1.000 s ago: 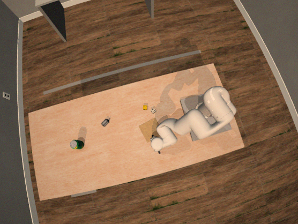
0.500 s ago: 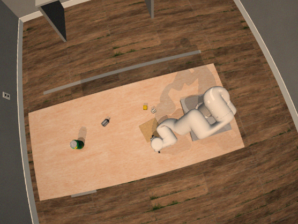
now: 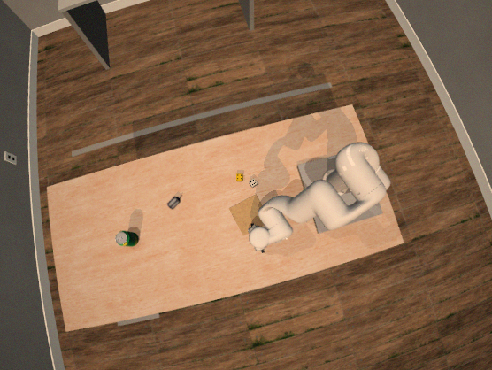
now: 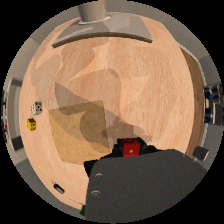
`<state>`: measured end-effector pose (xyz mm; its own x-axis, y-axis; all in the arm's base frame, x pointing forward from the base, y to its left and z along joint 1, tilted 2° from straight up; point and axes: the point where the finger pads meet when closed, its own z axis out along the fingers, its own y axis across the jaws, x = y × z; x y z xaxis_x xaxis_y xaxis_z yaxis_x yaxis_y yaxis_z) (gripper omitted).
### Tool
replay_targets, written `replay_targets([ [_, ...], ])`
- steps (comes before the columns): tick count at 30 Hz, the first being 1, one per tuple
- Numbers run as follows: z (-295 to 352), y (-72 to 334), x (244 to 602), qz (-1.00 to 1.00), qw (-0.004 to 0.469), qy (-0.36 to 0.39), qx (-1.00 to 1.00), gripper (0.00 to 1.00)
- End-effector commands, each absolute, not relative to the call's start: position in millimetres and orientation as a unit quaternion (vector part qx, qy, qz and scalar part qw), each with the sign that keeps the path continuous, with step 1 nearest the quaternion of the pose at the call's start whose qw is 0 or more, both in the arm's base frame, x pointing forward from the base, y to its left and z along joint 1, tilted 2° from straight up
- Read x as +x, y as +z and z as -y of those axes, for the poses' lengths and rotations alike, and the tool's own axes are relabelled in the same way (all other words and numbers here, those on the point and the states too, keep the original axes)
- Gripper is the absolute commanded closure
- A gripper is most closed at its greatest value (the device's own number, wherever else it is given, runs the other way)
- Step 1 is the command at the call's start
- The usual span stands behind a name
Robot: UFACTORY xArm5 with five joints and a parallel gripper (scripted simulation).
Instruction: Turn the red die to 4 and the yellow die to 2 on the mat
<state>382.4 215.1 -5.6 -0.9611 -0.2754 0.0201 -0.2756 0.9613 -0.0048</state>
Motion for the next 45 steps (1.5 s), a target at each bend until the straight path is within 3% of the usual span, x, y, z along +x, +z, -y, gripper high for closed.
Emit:
replay_targets([
  [1,-215.7,-4.5,383.5,0.990,0.008,0.003,0.139,0.73],
  [21,-215.6,-0.9,383.6,0.990,0.008,0.003,0.139,0.73],
  [37,-213.4,85.3,386.6,0.990,0.008,0.003,0.139,0.73],
  [45,-213.1,95.4,386.9,0.990,0.008,0.003,0.139,0.73],
])
